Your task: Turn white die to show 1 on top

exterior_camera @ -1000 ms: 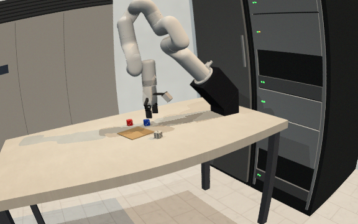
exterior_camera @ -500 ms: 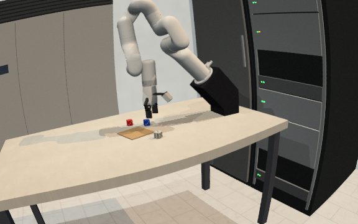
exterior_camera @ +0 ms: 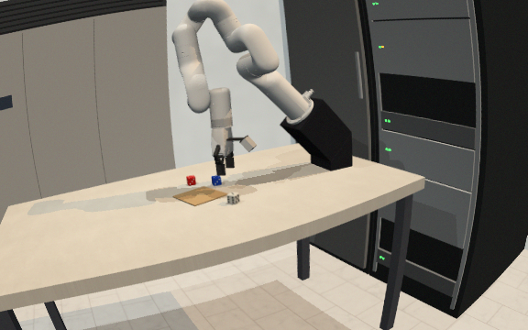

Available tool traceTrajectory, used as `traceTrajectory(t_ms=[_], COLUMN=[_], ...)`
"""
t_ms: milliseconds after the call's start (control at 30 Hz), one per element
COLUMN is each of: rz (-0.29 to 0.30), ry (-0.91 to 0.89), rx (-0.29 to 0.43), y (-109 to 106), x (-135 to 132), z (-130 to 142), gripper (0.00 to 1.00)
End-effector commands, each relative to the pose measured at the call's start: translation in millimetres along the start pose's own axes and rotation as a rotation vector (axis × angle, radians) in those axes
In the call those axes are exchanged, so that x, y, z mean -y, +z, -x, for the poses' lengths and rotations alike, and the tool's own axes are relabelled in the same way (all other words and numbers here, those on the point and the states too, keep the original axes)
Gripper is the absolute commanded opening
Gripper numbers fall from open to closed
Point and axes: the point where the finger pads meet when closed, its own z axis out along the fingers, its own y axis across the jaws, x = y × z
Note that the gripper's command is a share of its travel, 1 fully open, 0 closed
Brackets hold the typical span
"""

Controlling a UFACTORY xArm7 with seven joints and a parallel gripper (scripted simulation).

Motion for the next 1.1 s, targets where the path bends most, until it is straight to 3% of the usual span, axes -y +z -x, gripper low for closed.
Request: traceTrajectory(t_ms=[0,133,1067], rz=[-0.003,-0.003,-0.003], ry=[0.000,0.000,0.000], rx=[0.003,0.003,0.003], y=[0,0,1], x=[-11,-19,-136], z=[-8,-13,-96], gripper=[1.00,1.00,1.00])
